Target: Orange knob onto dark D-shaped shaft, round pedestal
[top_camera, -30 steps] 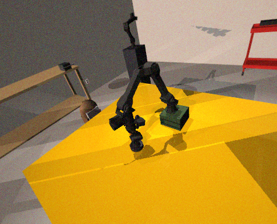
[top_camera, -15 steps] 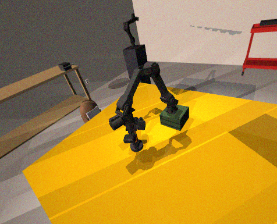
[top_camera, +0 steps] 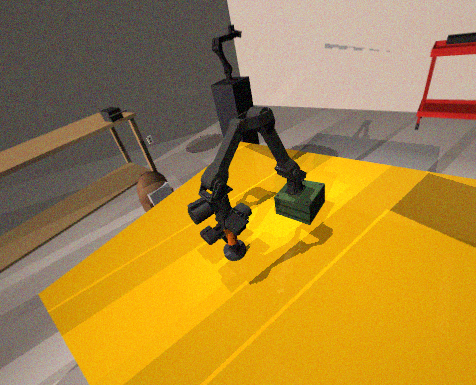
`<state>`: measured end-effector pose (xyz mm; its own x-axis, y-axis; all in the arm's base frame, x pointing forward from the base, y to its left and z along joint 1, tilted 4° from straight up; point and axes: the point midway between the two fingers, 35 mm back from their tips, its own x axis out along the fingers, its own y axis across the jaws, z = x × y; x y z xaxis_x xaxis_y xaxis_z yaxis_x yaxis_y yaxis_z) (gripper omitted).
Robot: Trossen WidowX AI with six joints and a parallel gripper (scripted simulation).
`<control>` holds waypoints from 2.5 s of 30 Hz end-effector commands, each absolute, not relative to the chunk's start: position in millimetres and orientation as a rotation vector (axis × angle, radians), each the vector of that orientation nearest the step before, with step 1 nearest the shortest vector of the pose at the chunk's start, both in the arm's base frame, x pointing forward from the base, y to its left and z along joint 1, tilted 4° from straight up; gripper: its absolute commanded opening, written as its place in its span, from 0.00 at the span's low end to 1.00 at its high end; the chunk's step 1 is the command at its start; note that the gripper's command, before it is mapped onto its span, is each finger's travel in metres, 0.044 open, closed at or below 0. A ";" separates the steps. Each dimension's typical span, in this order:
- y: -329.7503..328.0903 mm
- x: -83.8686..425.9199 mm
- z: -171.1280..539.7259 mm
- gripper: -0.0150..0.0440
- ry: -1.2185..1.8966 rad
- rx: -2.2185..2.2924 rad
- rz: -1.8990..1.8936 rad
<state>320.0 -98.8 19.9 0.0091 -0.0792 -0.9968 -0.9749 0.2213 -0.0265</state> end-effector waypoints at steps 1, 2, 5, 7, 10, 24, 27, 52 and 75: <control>-100.0 320.3 20.0 0.25 1.513 -0.647 0.517; -100.0 320.5 20.3 0.25 1.524 -0.594 0.464; -100.2 321.1 21.4 0.25 1.549 -0.434 0.302; -100.3 321.6 22.2 0.25 1.559 -0.326 0.194; -100.4 322.1 23.4 0.25 1.564 -0.162 0.031; -100.1 320.8 24.1 0.25 1.532 0.193 -0.320; -100.1 320.3 23.3 0.25 1.532 0.193 -0.320; -99.9 320.5 19.7 0.25 1.532 0.193 -0.320; -99.2 319.1 24.1 0.25 1.525 0.235 -0.361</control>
